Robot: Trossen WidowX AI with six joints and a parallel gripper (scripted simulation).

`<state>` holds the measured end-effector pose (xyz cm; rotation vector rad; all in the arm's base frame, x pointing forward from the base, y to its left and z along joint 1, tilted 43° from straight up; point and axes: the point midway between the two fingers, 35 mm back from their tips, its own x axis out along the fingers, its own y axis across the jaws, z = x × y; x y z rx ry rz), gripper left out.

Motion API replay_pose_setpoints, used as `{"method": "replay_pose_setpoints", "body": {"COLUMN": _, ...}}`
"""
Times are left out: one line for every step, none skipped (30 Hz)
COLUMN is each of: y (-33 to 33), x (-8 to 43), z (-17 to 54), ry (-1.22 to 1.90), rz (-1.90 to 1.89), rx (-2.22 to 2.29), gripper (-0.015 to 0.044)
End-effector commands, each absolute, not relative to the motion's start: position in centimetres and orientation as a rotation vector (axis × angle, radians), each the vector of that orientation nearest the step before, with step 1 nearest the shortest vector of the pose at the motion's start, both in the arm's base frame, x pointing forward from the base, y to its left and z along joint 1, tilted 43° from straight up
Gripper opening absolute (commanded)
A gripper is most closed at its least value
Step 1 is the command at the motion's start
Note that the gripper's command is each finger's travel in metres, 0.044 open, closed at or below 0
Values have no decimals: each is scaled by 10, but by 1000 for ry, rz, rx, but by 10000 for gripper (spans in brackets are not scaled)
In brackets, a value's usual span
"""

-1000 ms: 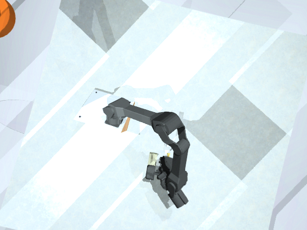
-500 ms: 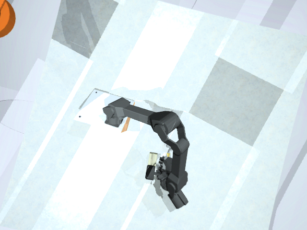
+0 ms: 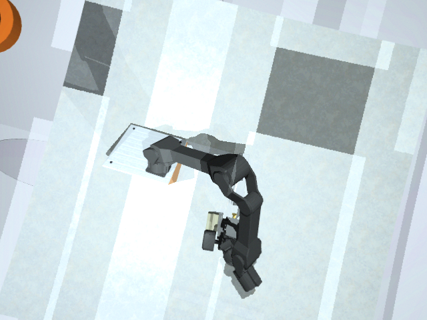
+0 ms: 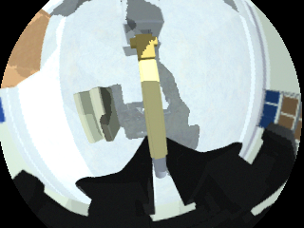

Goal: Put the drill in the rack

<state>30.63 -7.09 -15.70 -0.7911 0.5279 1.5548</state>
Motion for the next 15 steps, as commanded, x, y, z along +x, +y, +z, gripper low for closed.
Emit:
{"method": "replay_pose_setpoints", "body": {"y": -73, "x": 307, "z": -155, "ry": 528, "rz": 1556, "rx": -798, "gripper": 0}}
{"method": "replay_pose_setpoints", "body": {"y": -73, "x": 307, "z": -154, "ry": 528, "rz": 1556, "rx": -798, "gripper": 0}}
{"method": "replay_pose_setpoints", "body": {"y": -74, "x": 307, "z": -154, "ry": 528, "rz": 1556, "rx": -798, "gripper": 0}}
{"method": "replay_pose_setpoints", "body": {"y": -74, "x": 307, "z": -153, "ry": 528, "rz": 1556, "rx": -798, "gripper": 0}}
{"method": "replay_pose_setpoints", "body": {"y": -74, "x": 307, "z": -153, "ry": 528, "rz": 1556, "rx": -798, "gripper": 0}}
{"method": "replay_pose_setpoints", "body": {"y": -74, "x": 307, "z": -153, "ry": 528, "rz": 1556, "rx": -798, "gripper": 0}}
{"method": "replay_pose_setpoints", "body": {"y": -75, "x": 307, "z": -152, "ry": 528, "rz": 1556, "rx": -798, "gripper": 0}}
{"method": "replay_pose_setpoints", "body": {"y": -75, "x": 307, "z": -152, "ry": 528, "rz": 1556, "rx": -798, "gripper": 0}}
{"method": "replay_pose_setpoints", "body": {"y": -75, "x": 307, "z": -152, "ry": 528, "rz": 1556, "rx": -798, "gripper": 0}}
{"method": "replay_pose_setpoints", "body": {"y": -75, "x": 307, "z": -151, "ry": 528, "rz": 1556, "rx": -798, "gripper": 0}}
{"method": "replay_pose_setpoints", "body": {"y": -76, "x": 307, "z": -151, "ry": 528, "rz": 1556, "rx": -798, "gripper": 0}}
{"method": "replay_pose_setpoints", "body": {"y": -76, "x": 307, "z": -151, "ry": 528, "rz": 1556, "rx": -798, "gripper": 0}}
{"method": "replay_pose_setpoints", "body": {"y": -76, "x": 307, "z": -150, "ry": 529, "rz": 1556, "rx": -798, "gripper": 0}}
{"method": "replay_pose_setpoints", "body": {"y": -77, "x": 307, "z": -150, "ry": 529, "rz": 1556, "rx": -798, "gripper": 0}}
{"method": "replay_pose_setpoints", "body": {"y": -77, "x": 307, "z": -149, "ry": 529, "rz": 1556, "rx": -798, "gripper": 0}}
